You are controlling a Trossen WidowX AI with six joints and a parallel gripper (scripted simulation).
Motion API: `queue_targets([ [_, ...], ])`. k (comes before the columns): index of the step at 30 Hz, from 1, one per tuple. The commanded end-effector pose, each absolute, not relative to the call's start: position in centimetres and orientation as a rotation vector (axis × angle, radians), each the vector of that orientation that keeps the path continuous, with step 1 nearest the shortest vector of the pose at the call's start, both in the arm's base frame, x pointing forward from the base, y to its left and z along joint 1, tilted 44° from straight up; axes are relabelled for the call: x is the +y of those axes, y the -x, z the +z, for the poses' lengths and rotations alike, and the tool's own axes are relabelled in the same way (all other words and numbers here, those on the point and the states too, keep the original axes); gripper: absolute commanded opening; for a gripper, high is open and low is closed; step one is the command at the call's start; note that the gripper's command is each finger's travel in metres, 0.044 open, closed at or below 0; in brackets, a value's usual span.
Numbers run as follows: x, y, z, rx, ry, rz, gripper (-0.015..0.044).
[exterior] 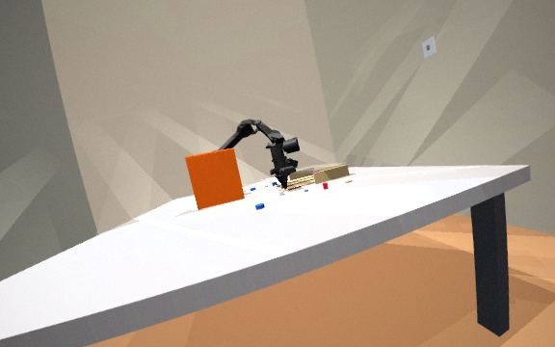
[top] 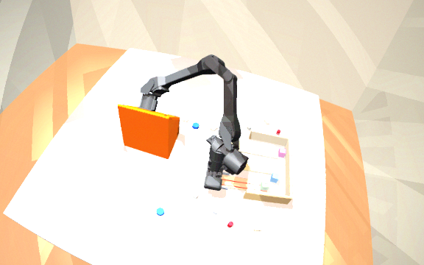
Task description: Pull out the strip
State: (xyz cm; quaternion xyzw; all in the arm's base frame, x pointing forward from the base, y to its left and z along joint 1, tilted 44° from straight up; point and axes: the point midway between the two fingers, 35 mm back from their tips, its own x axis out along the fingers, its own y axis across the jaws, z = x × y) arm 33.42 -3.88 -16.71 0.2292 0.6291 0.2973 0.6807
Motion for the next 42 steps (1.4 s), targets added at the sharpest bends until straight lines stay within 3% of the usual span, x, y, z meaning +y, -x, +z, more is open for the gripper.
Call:
queue_targets([
  [1,-3.6,-32.0,-17.1,1.435,-0.517,0.671,0.0],
  [42,-4.0,-26.1,-17.6,1.438,-0.517,0.67,0.0],
])
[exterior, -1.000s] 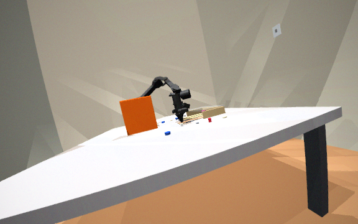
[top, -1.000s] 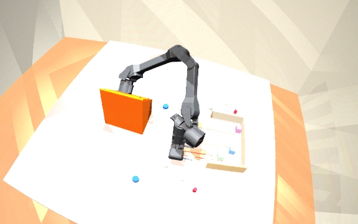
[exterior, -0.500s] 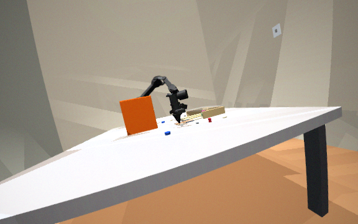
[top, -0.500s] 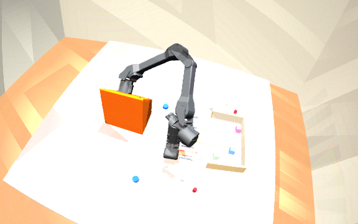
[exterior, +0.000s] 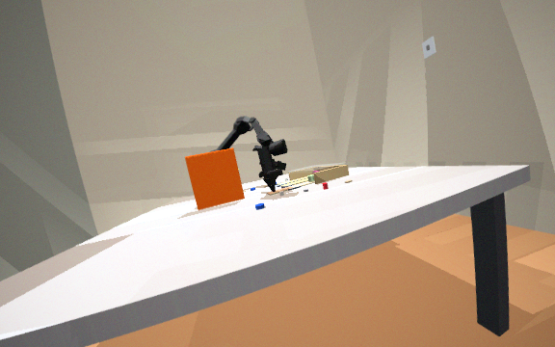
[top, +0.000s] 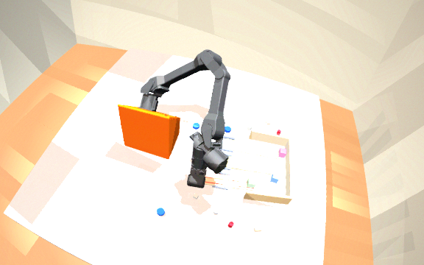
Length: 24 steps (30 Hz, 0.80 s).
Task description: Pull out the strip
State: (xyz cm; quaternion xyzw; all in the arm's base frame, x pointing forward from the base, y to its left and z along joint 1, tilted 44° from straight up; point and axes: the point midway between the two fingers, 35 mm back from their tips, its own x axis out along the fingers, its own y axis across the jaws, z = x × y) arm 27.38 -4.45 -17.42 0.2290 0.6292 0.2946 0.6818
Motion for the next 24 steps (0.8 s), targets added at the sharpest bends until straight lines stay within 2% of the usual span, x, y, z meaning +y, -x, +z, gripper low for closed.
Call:
queue_targets([
  [1,-4.0,-25.9,-17.7,1.438,-0.517,0.669,0.0],
  [24,-4.2,-22.6,-17.9,1.44,-0.517,0.669,0.0],
])
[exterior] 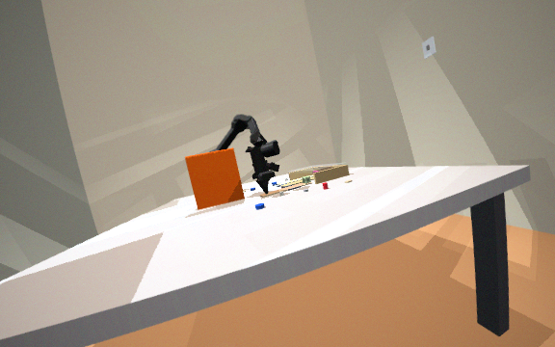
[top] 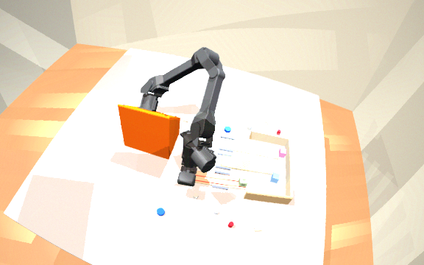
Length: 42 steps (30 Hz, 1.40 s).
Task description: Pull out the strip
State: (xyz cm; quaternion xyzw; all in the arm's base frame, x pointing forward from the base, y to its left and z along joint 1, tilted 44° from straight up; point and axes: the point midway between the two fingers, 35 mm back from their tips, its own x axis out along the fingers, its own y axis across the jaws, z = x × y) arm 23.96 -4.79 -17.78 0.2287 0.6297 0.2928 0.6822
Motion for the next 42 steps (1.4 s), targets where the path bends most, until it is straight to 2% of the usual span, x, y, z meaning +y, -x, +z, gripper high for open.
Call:
queue_targets([
  [1,-4.2,-22.5,-17.9,1.44,-0.517,0.669,0.0],
  [21,-4.4,-19.7,-18.1,1.441,-0.517,0.668,0.0],
  [42,-4.4,-19.7,-18.1,1.441,-0.517,0.668,0.0],
])
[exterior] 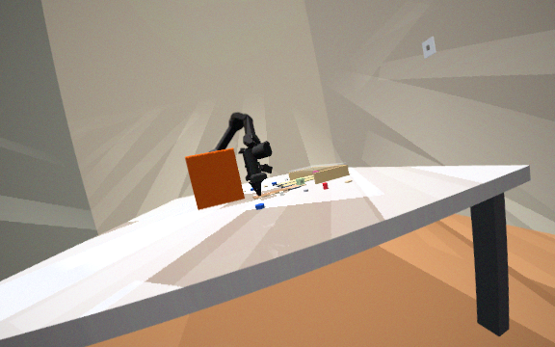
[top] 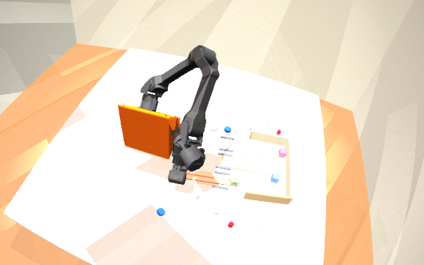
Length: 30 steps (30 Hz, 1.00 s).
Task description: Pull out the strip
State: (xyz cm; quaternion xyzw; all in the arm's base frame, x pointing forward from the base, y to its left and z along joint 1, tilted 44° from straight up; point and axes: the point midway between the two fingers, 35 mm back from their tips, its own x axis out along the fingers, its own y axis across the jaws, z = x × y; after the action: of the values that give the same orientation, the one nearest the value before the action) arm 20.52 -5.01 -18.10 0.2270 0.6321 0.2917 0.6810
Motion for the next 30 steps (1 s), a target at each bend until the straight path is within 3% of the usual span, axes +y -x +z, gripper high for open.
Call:
queue_targets([
  [1,-4.4,-19.7,-18.1,1.441,-0.517,0.668,0.0],
  [23,-8.0,-20.6,-15.1,1.442,-0.515,0.666,0.0],
  [30,-7.4,-23.5,-14.7,1.413,-0.463,0.713,0.0184],
])
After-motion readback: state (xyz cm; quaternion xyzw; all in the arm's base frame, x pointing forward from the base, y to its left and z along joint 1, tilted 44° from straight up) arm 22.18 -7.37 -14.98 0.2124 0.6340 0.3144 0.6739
